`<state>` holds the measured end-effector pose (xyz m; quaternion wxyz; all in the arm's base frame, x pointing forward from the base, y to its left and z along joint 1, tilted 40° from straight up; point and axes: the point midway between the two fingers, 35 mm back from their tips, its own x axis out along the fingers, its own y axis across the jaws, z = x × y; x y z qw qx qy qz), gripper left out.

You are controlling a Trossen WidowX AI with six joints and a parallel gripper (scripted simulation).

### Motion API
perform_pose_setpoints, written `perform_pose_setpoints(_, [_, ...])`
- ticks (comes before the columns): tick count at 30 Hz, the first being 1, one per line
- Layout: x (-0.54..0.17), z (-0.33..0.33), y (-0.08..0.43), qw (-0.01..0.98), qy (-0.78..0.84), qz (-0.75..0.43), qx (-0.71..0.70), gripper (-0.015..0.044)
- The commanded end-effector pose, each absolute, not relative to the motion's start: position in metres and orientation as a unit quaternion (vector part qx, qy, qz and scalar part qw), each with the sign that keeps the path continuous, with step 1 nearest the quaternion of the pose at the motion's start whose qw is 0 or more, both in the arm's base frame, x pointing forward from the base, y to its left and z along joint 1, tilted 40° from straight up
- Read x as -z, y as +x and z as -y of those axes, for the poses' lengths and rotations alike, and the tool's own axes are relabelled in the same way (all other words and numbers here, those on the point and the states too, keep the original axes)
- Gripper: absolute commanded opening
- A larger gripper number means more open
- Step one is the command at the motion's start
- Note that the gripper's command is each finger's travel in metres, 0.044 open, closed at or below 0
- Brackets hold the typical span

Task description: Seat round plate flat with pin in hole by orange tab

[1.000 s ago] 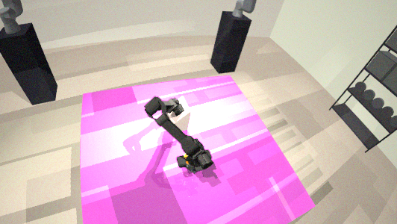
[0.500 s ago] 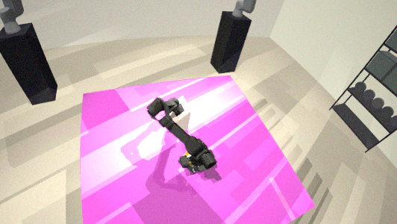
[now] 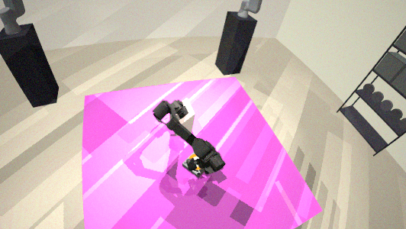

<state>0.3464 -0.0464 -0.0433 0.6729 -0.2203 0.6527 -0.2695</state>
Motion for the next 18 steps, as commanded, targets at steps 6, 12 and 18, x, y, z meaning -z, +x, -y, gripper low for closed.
perform_pose_setpoints(6, [0.051,0.039,0.346,0.674,-0.219,-0.653,0.268,0.0000])
perform_pose_setpoints(12, [0.030,0.023,0.346,0.674,-0.218,-0.653,0.267,0.0000])
perform_pose_setpoints(18, [0.013,0.010,0.340,0.674,-0.218,-0.654,0.267,0.0000])
